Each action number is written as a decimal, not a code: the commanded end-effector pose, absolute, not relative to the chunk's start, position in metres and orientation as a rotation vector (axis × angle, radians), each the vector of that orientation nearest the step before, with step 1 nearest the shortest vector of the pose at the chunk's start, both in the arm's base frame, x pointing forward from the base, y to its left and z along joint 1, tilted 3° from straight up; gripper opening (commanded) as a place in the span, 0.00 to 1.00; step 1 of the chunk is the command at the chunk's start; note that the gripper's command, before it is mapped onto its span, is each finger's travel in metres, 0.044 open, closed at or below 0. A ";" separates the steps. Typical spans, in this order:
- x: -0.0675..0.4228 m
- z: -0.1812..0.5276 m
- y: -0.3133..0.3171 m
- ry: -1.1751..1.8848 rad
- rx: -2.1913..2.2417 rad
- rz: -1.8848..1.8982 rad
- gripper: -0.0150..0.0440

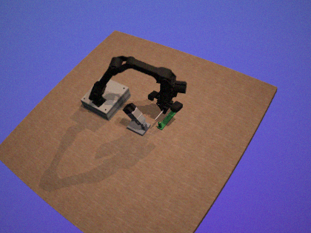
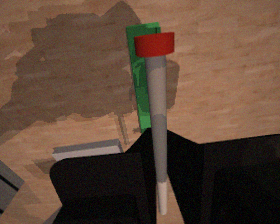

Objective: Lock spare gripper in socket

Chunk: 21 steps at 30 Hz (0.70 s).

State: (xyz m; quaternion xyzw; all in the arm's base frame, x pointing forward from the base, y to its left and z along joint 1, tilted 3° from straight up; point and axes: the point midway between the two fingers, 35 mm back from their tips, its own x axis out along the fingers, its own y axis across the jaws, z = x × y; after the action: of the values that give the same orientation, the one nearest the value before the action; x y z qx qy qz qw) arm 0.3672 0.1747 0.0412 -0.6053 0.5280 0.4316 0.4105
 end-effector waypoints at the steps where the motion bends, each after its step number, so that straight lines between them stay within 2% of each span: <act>1: 0.368 0.055 0.175 1.321 -1.522 1.078 0.25; 15: 0.367 0.050 0.175 1.313 -1.534 1.093 0.27; 21: 0.352 0.054 0.177 1.307 -1.541 1.103 0.25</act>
State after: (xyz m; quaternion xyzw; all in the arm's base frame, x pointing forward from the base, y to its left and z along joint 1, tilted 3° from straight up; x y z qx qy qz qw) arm 0.3610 0.1757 0.0517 -0.6108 0.5202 0.4359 0.4078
